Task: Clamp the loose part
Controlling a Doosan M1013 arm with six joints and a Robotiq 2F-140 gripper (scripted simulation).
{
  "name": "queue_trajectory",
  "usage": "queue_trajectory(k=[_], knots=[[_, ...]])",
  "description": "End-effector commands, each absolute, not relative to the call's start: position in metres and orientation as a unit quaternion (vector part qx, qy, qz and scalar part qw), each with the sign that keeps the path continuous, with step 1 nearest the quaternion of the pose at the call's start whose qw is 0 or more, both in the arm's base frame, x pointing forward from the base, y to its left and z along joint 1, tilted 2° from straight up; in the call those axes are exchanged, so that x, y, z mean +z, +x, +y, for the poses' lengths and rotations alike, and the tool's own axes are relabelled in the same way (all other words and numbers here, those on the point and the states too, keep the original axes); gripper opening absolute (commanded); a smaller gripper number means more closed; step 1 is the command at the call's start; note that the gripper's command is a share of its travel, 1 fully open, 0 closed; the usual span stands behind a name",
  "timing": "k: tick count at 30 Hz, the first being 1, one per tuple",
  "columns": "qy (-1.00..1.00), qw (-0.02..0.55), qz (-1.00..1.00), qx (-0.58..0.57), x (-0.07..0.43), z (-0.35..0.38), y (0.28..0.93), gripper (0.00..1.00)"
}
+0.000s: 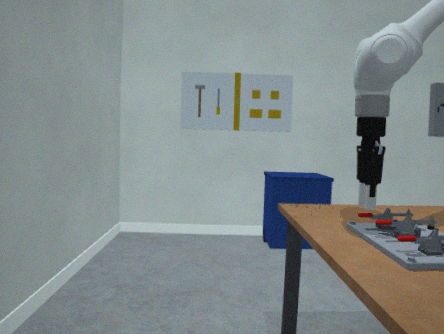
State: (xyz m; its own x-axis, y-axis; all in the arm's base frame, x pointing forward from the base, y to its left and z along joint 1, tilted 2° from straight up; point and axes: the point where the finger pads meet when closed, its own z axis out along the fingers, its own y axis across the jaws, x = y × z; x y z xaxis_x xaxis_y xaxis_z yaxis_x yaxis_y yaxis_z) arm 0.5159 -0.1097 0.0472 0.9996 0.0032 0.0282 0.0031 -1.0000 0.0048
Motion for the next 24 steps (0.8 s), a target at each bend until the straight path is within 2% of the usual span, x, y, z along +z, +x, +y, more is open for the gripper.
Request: queue_trajectory(k=[1, 24], knots=[[1.0, 0.002, 0.002, 0.014, 0.047, -0.11, 0.516, 0.35], [1.0, 0.002, 0.002, 0.014, 0.011, -0.11, 0.517, 0.35]])
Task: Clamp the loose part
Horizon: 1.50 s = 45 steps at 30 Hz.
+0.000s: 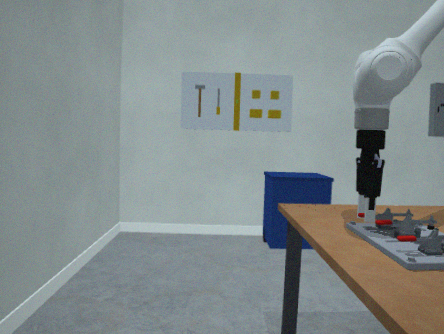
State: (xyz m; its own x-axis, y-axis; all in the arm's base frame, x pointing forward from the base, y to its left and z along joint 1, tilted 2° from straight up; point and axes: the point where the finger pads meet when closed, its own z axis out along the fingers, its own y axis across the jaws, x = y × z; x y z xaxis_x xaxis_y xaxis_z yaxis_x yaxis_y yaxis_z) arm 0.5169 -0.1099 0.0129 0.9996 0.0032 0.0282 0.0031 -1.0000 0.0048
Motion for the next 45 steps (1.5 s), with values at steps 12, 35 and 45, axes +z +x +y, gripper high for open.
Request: queue_trajectory(k=[12, 35, 45], knots=[[1.0, 0.002, 0.002, 0.014, 0.0109, -0.1098, 0.517, 0.35], [1.0, 0.002, 0.002, 0.014, 0.0109, -0.1098, 0.517, 0.1], [1.0, 0.002, 0.002, 0.014, 0.0109, -0.1098, 0.517, 0.1]])
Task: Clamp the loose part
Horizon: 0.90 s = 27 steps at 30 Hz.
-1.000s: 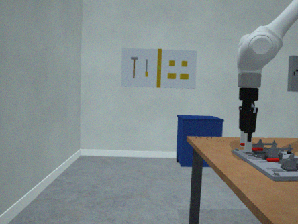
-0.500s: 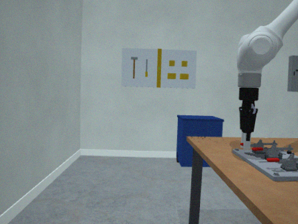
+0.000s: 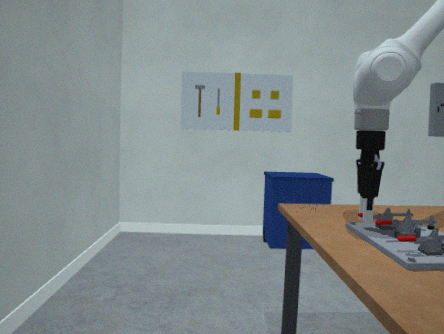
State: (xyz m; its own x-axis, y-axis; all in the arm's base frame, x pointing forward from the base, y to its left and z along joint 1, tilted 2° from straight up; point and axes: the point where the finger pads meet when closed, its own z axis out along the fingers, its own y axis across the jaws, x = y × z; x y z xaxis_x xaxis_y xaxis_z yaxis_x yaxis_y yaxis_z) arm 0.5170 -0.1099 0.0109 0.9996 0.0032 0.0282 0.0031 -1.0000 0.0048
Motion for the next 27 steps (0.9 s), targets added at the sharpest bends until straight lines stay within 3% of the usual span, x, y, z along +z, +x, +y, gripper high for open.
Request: queue_trajectory(k=[1, 27], knots=[[1.0, 0.002, 0.002, 0.014, 0.0109, -0.1098, 0.517, 0.1], [1.0, 0.002, 0.002, 0.014, 0.0141, -0.1098, 0.5157, 0.1]])
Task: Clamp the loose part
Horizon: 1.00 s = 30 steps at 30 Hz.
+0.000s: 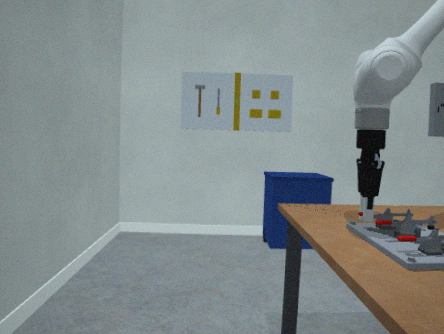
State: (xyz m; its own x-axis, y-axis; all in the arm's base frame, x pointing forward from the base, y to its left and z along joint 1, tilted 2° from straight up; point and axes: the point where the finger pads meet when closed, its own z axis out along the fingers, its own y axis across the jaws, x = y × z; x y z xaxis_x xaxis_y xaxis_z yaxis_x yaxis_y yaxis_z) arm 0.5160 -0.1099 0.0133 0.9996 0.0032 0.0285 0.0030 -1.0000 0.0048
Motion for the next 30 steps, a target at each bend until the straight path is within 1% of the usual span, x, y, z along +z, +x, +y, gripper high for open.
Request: queue_trajectory(k=[1, 30], knots=[[1.0, 0.002, 0.002, 0.014, 0.015, -0.11, 0.515, 0.1], [1.0, 0.002, 0.002, 0.014, 0.032, -0.11, 0.502, 0.1]])
